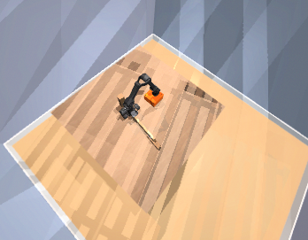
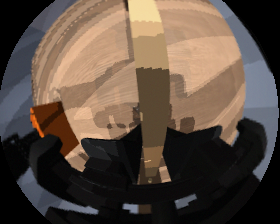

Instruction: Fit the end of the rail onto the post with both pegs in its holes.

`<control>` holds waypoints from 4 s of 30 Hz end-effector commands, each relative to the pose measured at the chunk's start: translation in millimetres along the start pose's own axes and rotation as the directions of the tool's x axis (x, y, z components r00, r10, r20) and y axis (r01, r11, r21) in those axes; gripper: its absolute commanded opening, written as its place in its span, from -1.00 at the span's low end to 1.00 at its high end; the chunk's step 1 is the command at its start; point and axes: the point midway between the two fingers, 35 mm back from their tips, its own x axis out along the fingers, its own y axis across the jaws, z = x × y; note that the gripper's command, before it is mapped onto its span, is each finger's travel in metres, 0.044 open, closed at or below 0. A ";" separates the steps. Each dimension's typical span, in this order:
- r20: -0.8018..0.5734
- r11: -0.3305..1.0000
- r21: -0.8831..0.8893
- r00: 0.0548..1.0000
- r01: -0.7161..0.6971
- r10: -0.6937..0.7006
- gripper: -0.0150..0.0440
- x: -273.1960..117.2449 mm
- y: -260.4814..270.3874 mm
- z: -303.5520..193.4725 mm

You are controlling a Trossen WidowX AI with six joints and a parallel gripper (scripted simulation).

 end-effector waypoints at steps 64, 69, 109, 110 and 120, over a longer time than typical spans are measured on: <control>-0.005 1.000 -0.002 1.000 0.001 -0.001 -0.49 -34.2 -3.7 0.4; -0.005 1.000 -0.002 1.000 0.001 -0.001 -0.49 -36.7 -3.7 0.4; -0.005 1.000 -0.002 1.000 0.001 -0.001 -0.49 -37.9 -1.9 0.4; -0.005 1.000 -0.002 1.000 0.001 -0.001 -0.49 -38.2 -1.8 0.4; -0.005 1.000 -0.002 1.000 0.001 -0.001 -0.49 -37.8 -1.6 -0.4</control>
